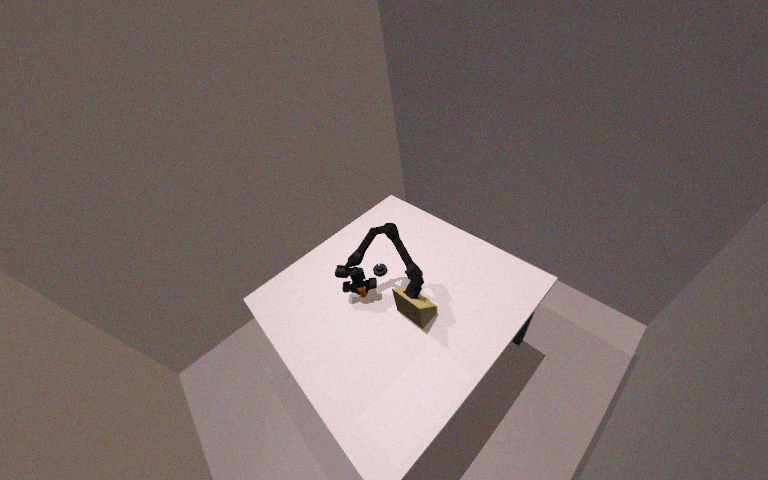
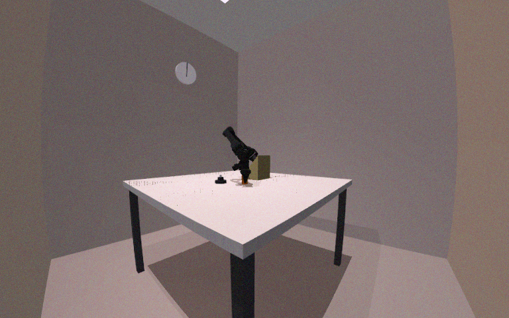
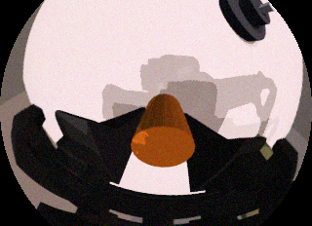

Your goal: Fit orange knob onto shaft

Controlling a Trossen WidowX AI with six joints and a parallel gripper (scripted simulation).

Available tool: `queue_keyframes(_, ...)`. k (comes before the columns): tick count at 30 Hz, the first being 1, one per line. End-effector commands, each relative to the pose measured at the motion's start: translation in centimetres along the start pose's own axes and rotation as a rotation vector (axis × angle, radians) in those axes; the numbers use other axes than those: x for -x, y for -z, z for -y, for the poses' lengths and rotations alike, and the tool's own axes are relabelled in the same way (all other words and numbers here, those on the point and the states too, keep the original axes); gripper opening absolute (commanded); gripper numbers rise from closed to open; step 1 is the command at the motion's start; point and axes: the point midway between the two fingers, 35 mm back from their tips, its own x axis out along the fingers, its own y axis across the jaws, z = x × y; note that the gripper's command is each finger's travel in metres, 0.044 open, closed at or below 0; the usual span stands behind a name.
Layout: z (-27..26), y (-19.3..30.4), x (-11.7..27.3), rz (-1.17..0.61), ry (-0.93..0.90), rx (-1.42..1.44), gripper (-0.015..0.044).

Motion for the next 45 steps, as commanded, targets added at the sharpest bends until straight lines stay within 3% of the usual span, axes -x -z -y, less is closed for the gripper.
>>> queue_keyframes(1,-1.0,-0.4,3.1,0.008,-0.032,-0.01,0.0)
queue_keyframes(14,0.0,0.0,13.0,0.009,-0.028,-0.011,0.0)
queue_keyframes(23,0.2,0.1,13.2,0.01,-0.067,-0.006,0.0)
queue_keyframes(45,2.0,0.1,16.4,0.004,-0.41,0.001,0.0)
